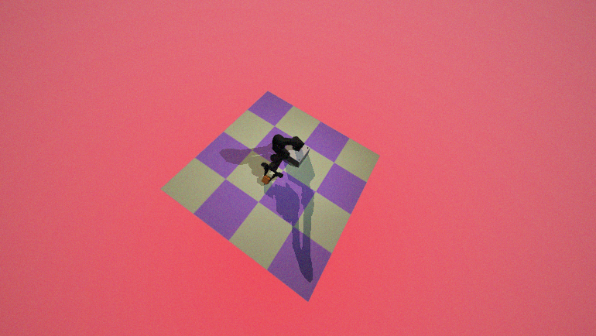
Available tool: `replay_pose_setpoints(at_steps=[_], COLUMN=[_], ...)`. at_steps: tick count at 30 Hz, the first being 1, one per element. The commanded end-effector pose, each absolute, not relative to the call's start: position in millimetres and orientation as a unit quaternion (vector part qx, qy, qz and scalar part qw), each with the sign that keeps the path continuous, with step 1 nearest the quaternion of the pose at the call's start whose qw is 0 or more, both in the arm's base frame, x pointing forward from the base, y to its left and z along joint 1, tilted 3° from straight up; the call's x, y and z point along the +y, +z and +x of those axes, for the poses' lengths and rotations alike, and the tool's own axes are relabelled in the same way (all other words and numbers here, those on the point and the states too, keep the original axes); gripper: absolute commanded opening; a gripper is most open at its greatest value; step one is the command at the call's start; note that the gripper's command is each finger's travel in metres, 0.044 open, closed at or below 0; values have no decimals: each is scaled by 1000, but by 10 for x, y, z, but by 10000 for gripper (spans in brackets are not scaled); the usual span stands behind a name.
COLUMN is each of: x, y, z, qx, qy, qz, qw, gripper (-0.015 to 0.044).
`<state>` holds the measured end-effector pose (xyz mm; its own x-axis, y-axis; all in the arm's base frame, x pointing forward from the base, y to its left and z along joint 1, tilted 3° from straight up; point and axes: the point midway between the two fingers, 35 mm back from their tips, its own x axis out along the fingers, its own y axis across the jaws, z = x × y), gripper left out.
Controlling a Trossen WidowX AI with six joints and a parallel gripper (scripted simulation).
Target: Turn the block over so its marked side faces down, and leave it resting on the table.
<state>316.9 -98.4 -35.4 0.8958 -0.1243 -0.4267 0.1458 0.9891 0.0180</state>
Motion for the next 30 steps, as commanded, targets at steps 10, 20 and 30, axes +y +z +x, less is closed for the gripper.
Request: replay_pose_setpoints(at_steps=[10, 20, 30], x=[-980, -980, -980], y=[-346, -346, -346], z=[3171, 3171, 3171], qx=[215, 215, 215], qy=[-68, -68, -68], qz=[23, 23, 23], qw=[974, 974, 974], gripper=[236, 440, 440])
